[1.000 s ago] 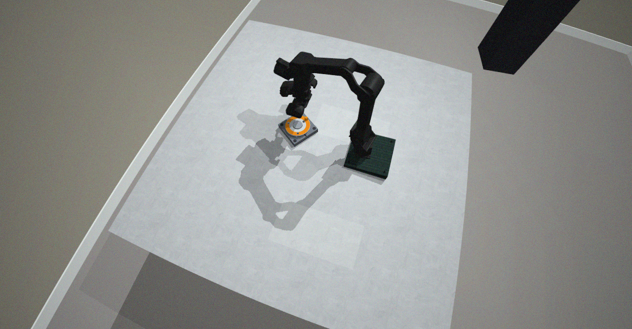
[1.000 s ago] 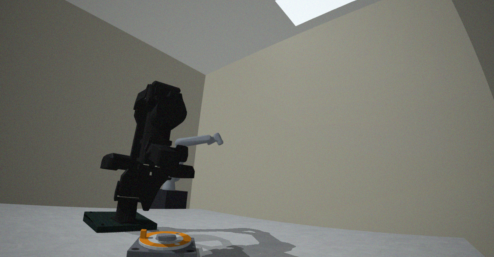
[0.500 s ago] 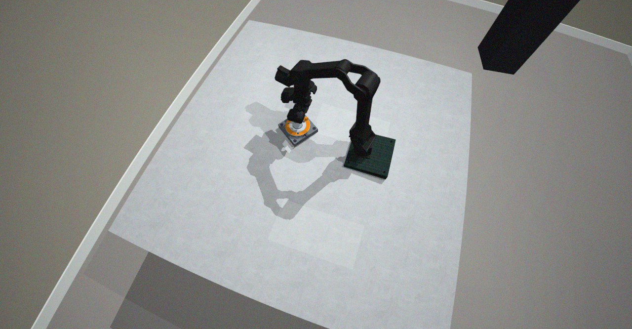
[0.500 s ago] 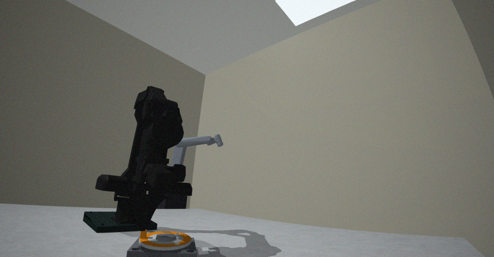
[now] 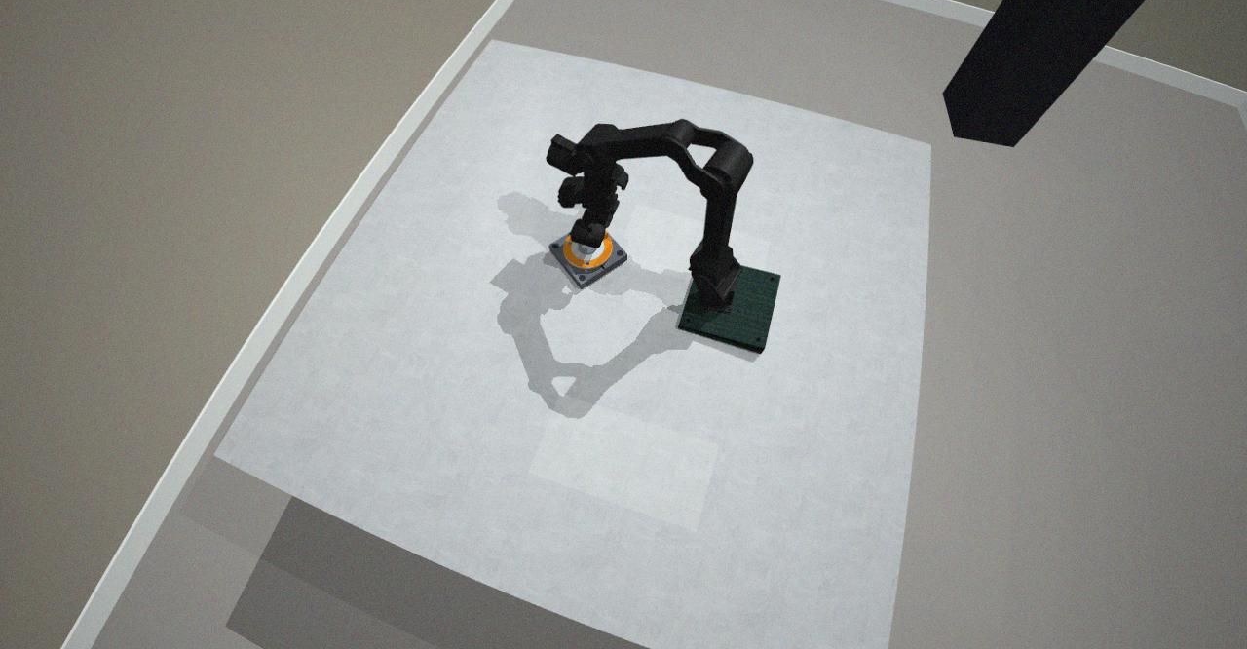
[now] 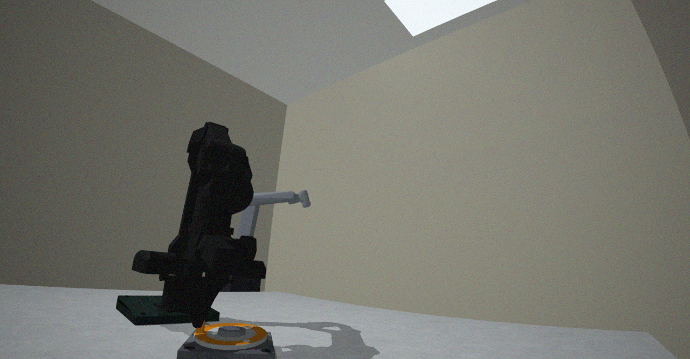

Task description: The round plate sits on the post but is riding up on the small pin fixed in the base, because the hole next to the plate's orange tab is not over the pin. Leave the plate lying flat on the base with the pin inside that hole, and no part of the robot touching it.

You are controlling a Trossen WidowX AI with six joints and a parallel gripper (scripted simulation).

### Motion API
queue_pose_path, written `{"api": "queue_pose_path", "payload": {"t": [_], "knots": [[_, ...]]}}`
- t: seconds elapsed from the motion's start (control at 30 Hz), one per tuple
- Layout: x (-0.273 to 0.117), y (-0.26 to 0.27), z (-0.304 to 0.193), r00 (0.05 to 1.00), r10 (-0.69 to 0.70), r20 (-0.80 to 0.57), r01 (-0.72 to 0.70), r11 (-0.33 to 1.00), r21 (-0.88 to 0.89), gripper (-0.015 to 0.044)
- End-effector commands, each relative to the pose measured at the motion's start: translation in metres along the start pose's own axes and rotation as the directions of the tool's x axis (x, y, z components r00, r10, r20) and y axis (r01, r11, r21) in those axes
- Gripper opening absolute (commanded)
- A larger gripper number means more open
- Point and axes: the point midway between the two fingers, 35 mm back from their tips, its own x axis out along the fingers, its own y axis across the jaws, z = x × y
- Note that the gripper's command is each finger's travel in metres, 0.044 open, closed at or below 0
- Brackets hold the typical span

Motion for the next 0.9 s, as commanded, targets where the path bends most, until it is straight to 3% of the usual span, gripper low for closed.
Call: {"api": "queue_pose_path", "payload": {"t": [0.0,0.87], "knots": [[0.002,0.002,-0.009,1.000,-0.003,-0.007,0.003,1.000,-0.006,0.0000],[0.003,0.021,-0.030,1.000,-0.001,-0.008,0.001,1.000,-0.006,0.0000]]}}
